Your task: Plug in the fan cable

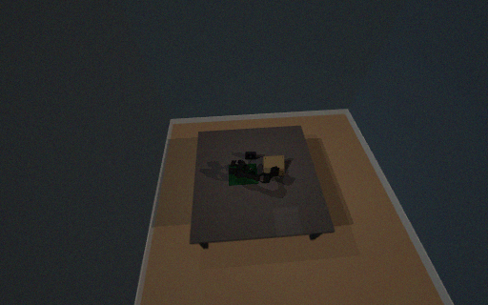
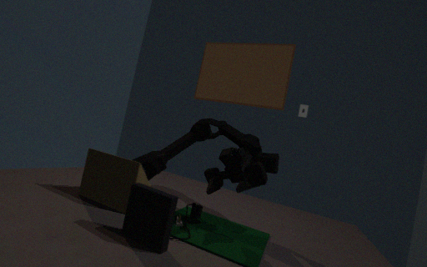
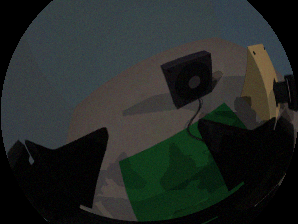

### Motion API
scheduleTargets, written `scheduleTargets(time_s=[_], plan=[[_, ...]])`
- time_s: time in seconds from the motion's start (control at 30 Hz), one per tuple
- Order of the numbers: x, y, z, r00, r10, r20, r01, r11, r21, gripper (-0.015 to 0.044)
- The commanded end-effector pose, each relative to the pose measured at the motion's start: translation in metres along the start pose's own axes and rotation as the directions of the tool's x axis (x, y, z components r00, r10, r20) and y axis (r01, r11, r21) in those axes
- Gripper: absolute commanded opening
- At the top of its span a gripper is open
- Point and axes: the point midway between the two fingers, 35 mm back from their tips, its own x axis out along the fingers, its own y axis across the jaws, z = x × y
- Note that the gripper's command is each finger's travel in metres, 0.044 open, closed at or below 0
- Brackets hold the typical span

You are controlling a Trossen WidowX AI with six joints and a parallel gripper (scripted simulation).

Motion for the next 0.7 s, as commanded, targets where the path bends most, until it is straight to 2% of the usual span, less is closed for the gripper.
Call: scheduleTargets(time_s=[0.0, 0.13, 0.3, 0.43, 0.67], plan=[[-0.005, -0.026, 0.013, 0.979, -0.138, -0.151, 0.024, 0.81, -0.586, 0.044], [-0.012, -0.04, 0.019, 0.95, -0.202, -0.24, -0.085, 0.571, -0.816, 0.044], [-0.019, -0.051, 0.024, 0.913, -0.249, -0.323, -0.227, 0.347, -0.91, 0.044], [-0.025, -0.059, 0.027, 0.882, -0.277, -0.382, -0.35, 0.159, -0.923, 0.044], [-0.038, -0.072, 0.032, 0.814, -0.312, -0.49, -0.553, -0.159, -0.818, 0.044]])
